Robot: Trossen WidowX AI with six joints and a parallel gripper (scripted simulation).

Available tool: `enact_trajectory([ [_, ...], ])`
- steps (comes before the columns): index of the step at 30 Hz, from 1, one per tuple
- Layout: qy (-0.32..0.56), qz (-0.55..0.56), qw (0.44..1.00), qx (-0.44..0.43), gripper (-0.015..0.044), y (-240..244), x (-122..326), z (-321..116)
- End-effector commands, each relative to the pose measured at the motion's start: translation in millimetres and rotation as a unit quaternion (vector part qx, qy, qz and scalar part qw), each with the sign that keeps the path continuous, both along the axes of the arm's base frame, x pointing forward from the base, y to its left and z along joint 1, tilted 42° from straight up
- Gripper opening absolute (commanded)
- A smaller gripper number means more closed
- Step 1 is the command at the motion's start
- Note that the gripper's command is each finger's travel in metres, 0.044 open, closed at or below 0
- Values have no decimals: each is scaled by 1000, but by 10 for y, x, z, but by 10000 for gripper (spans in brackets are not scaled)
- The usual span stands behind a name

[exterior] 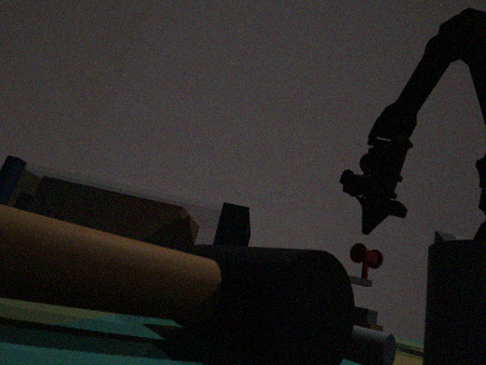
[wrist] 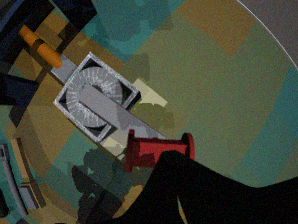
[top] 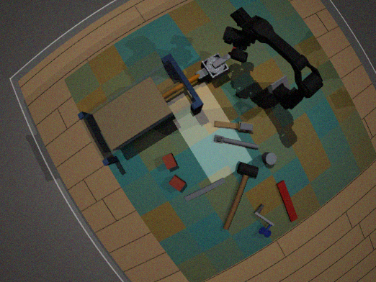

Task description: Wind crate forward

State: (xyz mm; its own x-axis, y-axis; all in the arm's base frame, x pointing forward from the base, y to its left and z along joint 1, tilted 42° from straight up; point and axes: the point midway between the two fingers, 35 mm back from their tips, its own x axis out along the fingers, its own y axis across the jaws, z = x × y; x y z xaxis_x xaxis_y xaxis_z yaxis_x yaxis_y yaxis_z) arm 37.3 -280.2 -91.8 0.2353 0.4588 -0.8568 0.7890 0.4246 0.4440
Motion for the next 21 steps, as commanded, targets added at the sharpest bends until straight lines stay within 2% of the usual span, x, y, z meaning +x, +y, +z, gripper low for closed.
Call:
enact_trajectory([
  [1, 35, 41, 996, 67, 0, 8, 11, -5],
  [21, 48, 61, 992, 95, 0, -14, 28, 4],
])
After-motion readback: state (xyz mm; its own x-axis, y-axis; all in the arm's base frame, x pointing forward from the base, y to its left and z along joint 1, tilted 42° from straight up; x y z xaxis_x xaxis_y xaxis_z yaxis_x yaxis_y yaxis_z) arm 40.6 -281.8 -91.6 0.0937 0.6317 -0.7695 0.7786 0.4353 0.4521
